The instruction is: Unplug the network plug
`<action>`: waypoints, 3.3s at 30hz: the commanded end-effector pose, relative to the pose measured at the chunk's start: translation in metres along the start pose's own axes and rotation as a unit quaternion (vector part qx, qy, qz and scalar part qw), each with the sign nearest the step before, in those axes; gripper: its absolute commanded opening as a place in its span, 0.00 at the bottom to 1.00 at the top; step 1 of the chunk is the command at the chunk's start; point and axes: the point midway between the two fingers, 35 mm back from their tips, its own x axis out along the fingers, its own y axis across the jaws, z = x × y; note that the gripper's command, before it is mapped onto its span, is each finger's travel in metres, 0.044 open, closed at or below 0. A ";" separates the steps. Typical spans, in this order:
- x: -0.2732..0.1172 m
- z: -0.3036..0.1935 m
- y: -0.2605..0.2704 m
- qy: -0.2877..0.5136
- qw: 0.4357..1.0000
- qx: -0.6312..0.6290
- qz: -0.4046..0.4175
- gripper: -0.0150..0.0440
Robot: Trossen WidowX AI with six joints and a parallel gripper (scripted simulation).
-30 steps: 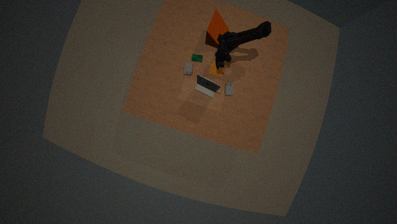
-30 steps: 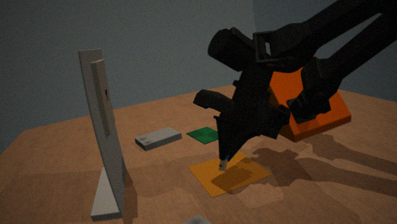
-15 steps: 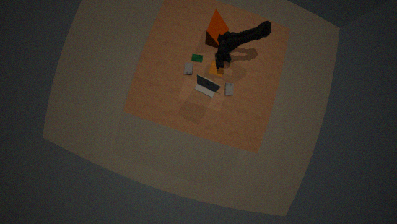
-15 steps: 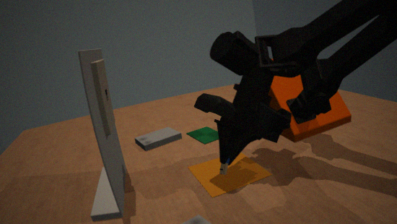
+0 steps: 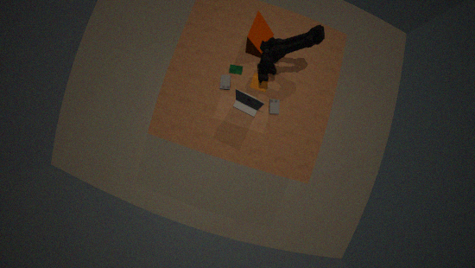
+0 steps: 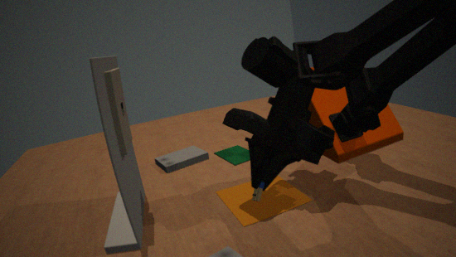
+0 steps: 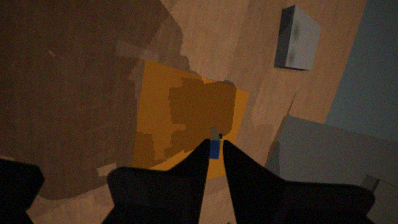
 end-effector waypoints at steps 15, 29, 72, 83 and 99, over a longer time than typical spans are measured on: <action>-0.006 -0.002 0.000 0.002 1.000 -0.001 0.003 0.52; -0.015 -0.003 0.001 0.004 1.000 0.000 0.005 0.52; -0.046 -0.008 -0.011 0.010 1.000 0.001 0.010 0.52; -0.055 -0.008 -0.017 0.011 1.000 0.001 0.011 0.52; -0.069 -0.008 -0.026 0.011 1.000 0.002 0.011 0.52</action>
